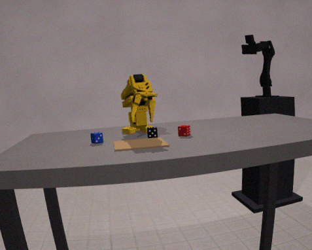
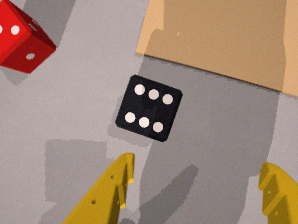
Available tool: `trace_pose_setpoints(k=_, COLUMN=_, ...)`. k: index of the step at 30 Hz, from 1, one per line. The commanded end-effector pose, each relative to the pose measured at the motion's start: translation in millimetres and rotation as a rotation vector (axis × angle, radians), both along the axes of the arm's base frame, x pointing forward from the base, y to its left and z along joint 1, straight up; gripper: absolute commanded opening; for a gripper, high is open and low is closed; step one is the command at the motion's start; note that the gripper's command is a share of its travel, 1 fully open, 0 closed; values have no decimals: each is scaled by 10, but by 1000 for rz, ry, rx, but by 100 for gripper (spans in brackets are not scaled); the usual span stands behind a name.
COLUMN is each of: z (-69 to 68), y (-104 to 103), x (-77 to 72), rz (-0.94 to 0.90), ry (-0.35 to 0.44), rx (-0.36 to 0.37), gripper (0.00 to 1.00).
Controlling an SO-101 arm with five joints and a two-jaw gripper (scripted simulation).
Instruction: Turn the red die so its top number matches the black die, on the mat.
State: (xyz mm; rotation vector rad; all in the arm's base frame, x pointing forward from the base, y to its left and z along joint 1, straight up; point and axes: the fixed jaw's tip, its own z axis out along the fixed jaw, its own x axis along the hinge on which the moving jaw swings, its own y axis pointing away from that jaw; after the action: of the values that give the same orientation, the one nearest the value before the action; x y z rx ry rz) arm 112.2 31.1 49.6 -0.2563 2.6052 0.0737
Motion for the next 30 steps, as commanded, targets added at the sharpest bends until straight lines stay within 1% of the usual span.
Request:
trace_pose_setpoints(k=1, z=148, y=5, x=60, rz=-12, ry=-66, rx=18, gripper=35)
trace_pose_setpoints(k=8, z=150, y=11, x=63, rz=-9, ry=-66, rx=18, gripper=35)
trace_pose_setpoints(k=13, z=177, y=87, x=108, rz=43, ry=-65, rx=20, gripper=35)
trace_pose_setpoints(k=16, z=203, y=191, x=163, rz=106, ry=-65, rx=22, gripper=35)
trace_pose_setpoints(k=20, z=223, y=394, x=250, rz=214, ry=-63, rx=26, gripper=35)
trace_pose_setpoints(k=22, z=223, y=394, x=250, rz=214, ry=-63, rx=26, gripper=35)
trace_pose_setpoints(k=26, z=209, y=626, x=317, rz=321, ry=-62, rx=29, gripper=35)
trace_pose_setpoints(k=30, z=175, y=813, x=347, rz=400, ry=-61, rx=32, gripper=35)
